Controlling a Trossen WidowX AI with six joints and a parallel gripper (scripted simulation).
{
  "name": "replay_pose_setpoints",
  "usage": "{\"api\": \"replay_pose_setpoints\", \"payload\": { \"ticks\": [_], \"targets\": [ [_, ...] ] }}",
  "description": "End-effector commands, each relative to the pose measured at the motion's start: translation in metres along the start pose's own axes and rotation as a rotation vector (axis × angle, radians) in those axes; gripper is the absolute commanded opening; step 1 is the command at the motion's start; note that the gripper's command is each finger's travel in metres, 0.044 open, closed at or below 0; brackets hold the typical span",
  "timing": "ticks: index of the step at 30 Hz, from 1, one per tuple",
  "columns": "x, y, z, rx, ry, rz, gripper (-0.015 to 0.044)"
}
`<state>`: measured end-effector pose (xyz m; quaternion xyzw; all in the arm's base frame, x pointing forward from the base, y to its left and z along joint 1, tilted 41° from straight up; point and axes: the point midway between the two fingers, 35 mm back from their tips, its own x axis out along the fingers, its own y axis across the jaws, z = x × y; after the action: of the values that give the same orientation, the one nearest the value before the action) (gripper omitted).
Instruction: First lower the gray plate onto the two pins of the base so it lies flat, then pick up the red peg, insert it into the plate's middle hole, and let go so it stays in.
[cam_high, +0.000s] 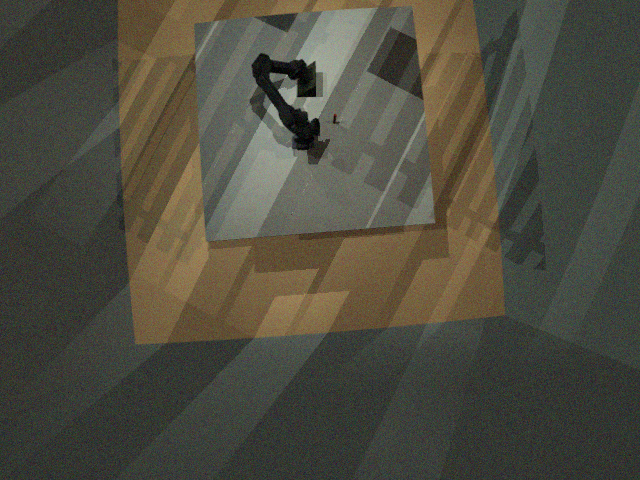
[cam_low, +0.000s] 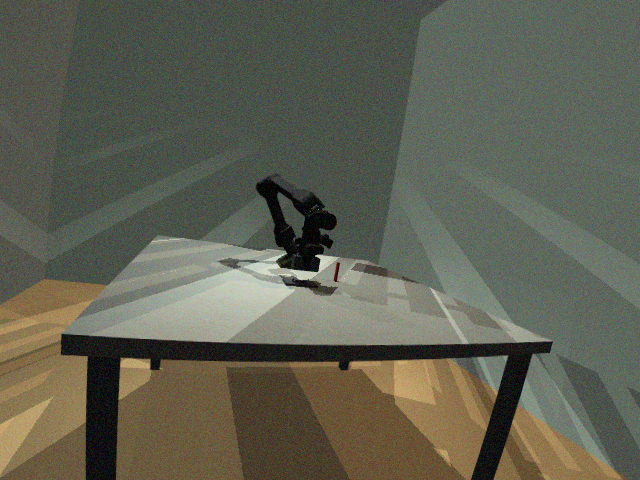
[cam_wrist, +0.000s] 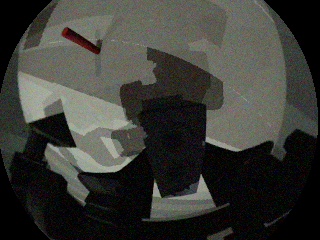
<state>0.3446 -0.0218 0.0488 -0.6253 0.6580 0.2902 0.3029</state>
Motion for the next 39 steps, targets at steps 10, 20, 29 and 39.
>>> {"api": "replay_pose_setpoints", "payload": {
  "ticks": [10, 20, 29, 39],
  "targets": [
    [0.003, 0.003, -0.007, -0.006, 0.005, -0.004, 0.0000],
    [0.003, 0.003, -0.007, -0.006, 0.005, -0.004, 0.0000],
    [0.010, 0.002, -0.008, -0.005, 0.006, -0.004, 0.0000],
    [0.021, 0.002, -0.008, -0.005, 0.006, -0.004, 0.0000]
  ]
}}
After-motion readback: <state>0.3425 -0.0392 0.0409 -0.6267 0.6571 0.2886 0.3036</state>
